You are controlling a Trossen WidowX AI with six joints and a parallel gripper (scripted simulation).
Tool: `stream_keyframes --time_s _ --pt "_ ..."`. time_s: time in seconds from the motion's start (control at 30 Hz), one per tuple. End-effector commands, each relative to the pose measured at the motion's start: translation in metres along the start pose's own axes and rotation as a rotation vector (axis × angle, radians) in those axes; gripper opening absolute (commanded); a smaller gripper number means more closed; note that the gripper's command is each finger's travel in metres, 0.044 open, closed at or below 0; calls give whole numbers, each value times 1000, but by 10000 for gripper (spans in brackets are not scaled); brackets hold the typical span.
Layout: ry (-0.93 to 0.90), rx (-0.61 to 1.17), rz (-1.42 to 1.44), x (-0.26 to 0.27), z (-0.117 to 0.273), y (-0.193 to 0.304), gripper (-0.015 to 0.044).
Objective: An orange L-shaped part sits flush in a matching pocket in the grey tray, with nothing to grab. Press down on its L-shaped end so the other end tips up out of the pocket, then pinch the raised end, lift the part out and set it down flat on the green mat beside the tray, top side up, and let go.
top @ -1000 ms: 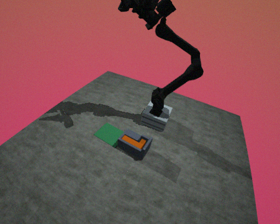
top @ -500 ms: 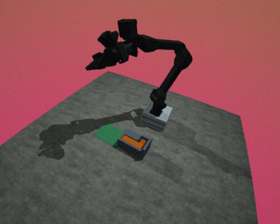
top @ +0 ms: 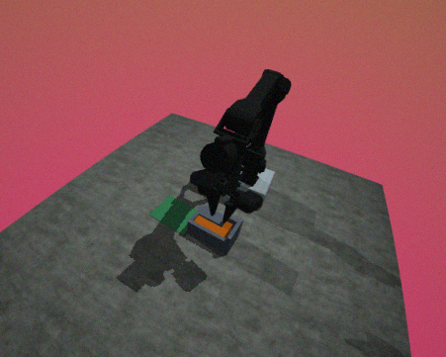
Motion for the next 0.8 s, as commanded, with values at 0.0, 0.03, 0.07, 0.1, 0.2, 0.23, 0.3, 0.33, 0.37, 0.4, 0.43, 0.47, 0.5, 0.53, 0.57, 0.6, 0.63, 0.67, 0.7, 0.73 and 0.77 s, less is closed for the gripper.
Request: stream_keyframes --time_s 0.0,0.03,0.07,0.1,0.2,0.23,0.3,0.33,0.37,0.4,0.43,0.47,0.5,0.53,0.57,0.6,0.63,0.67,0.7,0.73,0.77 --pt "144 248 188 11 -24 52 180" --pt "165 280 216 12 -26 59 180" --pt "171 291 225 12 -26 61 180" --pt "171 291 225 12 -26 61 180" --pt "171 291 225 12 -26 61 180" --pt "171 291 225 12 -26 61 180" --pt "171 291 225 12 -26 61 180" --pt "171 291 225 12 -29 62 180" --pt "171 290 225 11 -34 62 180" --pt "171 290 225 10 -42 64 180" --pt "171 290 225 8 -51 66 180" --pt "171 290 225 6 -62 69 180" --pt "171 291 225 3 -74 72 180" --pt "171 291 225 0 -86 77 180" --pt "171 291 225 -2 -94 80 180" --pt "171 291 225 -3 -96 81 180" --pt "171 291 225 -3 -96 81 180" --pt "171 291 225 -3 -96 81 180" --pt "171 291 225 -3 -96 81 180" --pt "171 291 225 -3 -96 81 180" --pt "171 291 225 -3 -97 81 180"
Point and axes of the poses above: the point midway between the two fingers, 35 mm back from their tips, its own z axis back along the fingers, its own x axis across the jaws, y = z × x, the point moved 5 cm from there along z, back along the fingers, and after that the axes turned 8 degrees about -z, right-handed, at the moved point
